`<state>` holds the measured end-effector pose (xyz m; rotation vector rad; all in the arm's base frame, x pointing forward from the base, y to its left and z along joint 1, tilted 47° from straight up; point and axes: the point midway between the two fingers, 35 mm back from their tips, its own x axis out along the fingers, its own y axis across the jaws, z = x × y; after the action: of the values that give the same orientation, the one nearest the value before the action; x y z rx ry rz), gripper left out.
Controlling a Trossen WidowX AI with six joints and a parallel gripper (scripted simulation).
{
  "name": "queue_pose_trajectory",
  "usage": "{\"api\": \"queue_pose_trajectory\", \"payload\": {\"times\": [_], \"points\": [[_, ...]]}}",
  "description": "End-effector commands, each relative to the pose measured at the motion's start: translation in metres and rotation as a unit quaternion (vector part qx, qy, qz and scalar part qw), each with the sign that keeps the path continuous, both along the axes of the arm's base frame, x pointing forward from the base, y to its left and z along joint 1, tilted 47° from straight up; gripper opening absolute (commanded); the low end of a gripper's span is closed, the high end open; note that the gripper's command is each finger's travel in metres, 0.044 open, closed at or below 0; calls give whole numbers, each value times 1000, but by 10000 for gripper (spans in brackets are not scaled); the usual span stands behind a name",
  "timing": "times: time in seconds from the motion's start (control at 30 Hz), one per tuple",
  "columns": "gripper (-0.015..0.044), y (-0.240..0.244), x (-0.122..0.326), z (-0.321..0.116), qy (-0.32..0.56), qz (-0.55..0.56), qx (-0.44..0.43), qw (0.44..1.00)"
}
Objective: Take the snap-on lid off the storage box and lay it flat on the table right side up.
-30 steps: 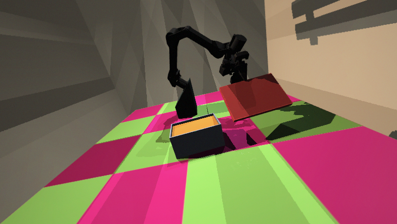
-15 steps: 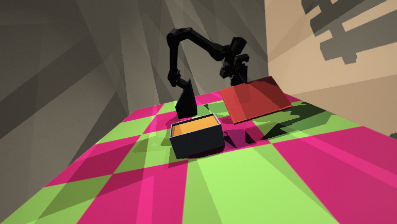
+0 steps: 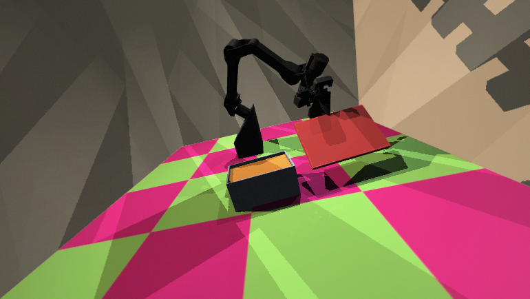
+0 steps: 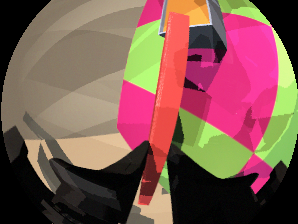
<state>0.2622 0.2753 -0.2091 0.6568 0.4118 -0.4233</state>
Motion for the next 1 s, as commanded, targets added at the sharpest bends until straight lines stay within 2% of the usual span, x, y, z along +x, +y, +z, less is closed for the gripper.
{"api": "queue_pose_trajectory", "payload": {"times": [0.0,0.97], "points": [[0,-1,1,-2,0,1,1,1000],[0,-18,5,-18,-1,1,1,1000]]}}
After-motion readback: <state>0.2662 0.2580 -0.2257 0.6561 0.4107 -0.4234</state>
